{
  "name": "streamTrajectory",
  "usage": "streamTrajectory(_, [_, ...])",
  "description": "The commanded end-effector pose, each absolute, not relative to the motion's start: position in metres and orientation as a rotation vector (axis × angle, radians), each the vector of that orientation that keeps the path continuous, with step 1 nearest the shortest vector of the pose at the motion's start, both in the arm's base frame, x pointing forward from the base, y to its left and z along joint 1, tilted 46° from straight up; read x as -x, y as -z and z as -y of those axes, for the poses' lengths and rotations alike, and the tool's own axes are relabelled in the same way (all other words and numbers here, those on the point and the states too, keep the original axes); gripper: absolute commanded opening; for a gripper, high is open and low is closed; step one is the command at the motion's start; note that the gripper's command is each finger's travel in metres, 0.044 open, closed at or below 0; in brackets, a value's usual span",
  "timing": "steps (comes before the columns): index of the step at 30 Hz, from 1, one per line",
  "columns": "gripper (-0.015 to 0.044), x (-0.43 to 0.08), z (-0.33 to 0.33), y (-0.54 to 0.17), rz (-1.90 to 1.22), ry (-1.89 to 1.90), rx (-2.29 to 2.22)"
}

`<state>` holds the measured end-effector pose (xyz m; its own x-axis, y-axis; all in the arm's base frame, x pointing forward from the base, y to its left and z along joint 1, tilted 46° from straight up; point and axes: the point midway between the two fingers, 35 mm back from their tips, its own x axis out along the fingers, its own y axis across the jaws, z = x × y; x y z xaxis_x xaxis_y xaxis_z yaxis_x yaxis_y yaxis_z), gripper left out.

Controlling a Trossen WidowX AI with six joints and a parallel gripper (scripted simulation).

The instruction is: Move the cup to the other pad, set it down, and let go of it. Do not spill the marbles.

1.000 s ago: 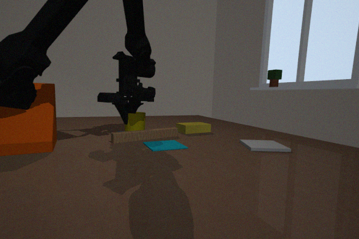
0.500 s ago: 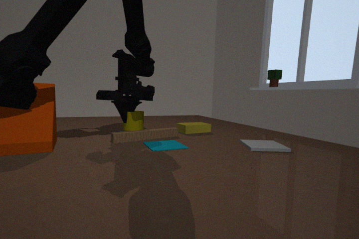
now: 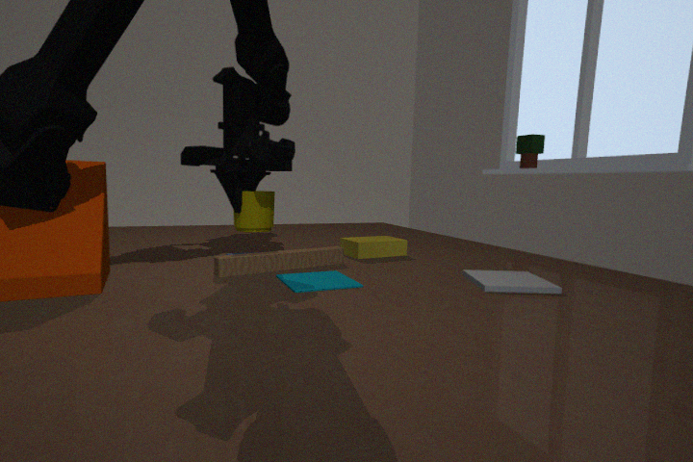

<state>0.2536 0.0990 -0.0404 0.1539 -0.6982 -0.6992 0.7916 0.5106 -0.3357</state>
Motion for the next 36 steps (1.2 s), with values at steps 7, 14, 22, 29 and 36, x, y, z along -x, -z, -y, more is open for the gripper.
streamTrajectory(7, [0.0,-0.252,-0.101,0.039,-0.927,1.07,-0.124])
streamTrajectory(14, [0.0,-0.252,-0.101,0.039,-0.927,1.07,-0.124])
streamTrajectory(22, [0.0,-0.253,-0.1,0.038,-0.927,1.07,-0.124])
streamTrajectory(29, [0.0,-0.257,-0.092,0.029,-0.926,1.068,-0.129])
streamTrajectory(36, [0.0,-0.264,-0.081,0.017,-0.924,1.067,-0.132])
